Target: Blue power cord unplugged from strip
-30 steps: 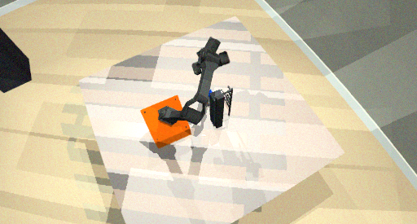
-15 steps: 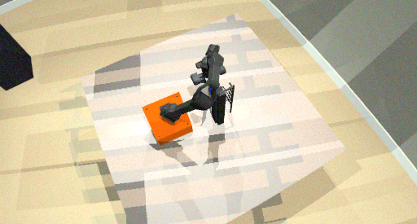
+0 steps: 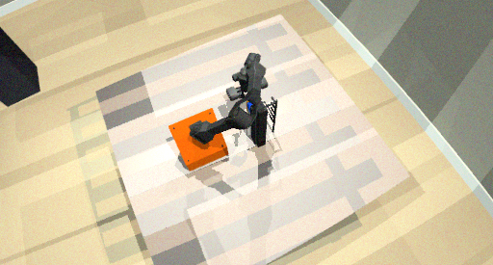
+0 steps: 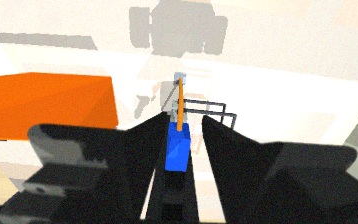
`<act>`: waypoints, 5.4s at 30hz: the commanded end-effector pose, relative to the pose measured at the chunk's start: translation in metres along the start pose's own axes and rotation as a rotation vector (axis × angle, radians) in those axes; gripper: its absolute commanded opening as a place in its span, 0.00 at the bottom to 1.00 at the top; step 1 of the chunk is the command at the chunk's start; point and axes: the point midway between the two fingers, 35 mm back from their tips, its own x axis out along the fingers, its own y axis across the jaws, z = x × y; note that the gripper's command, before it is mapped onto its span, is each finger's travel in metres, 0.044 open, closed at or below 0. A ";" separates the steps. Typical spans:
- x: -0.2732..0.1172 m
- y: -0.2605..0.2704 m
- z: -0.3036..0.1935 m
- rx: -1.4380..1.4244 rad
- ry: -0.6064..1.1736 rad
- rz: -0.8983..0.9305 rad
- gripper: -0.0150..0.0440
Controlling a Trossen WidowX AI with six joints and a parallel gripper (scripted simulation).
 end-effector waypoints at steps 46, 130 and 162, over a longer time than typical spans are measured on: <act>0.011 0.002 -0.036 0.003 0.001 0.000 0.39; 0.001 0.001 -0.006 -0.002 0.004 0.002 0.53; 0.009 0.003 -0.034 -0.002 0.006 0.002 0.53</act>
